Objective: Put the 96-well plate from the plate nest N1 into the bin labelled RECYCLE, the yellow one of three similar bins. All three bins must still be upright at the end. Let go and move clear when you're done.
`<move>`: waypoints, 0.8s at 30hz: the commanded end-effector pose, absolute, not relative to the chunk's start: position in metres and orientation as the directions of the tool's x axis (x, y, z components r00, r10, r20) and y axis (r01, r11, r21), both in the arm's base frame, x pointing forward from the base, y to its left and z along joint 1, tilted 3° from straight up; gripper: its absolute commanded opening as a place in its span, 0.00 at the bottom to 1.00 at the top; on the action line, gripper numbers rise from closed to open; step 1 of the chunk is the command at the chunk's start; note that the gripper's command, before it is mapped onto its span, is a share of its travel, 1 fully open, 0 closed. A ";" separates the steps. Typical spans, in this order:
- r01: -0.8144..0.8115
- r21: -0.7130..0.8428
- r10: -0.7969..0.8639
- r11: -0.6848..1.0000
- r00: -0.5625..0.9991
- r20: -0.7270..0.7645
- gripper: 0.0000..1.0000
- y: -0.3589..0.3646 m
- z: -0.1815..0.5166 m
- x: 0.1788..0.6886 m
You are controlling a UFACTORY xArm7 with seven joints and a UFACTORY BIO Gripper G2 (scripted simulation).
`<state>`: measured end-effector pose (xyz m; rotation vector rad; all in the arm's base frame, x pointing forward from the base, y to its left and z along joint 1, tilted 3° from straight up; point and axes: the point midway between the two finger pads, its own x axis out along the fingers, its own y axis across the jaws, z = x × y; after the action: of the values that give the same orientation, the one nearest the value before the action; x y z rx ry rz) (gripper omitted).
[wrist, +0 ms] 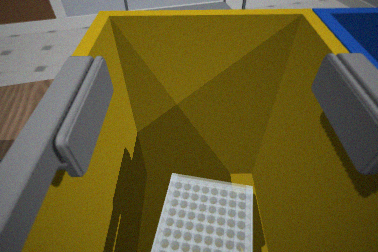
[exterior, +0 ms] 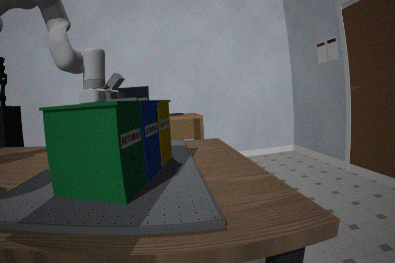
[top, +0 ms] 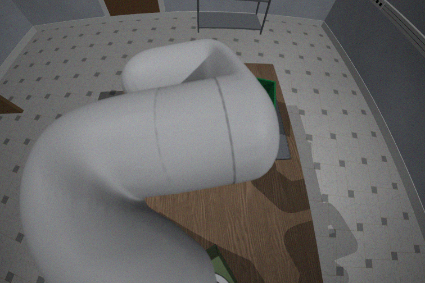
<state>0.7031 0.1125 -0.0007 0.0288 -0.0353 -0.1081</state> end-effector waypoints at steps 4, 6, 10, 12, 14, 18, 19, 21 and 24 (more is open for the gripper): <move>0.107 0.032 -0.109 0.994 0.993 0.038 0.18 0.113 0.005 0.704; 0.107 0.032 -0.109 0.994 0.993 0.038 0.18 0.112 0.009 0.704; 0.107 0.032 -0.109 0.994 0.993 0.038 0.18 0.112 0.012 0.704; 0.107 0.032 -0.109 0.994 0.993 0.038 0.18 0.112 0.015 0.704; 0.107 0.032 -0.109 0.994 0.993 0.038 0.18 0.112 0.019 0.704; 0.107 0.032 -0.109 0.994 0.993 0.038 0.18 0.112 0.025 0.704; 0.107 0.032 -0.109 0.994 0.993 0.038 0.18 0.112 0.027 0.704; 0.107 0.032 -0.109 0.994 0.993 0.038 0.18 0.112 0.030 0.703; 0.107 0.032 -0.109 0.994 0.993 0.038 0.18 0.112 0.035 0.703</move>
<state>0.7023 0.1118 0.0250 0.0289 -0.0354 -0.1082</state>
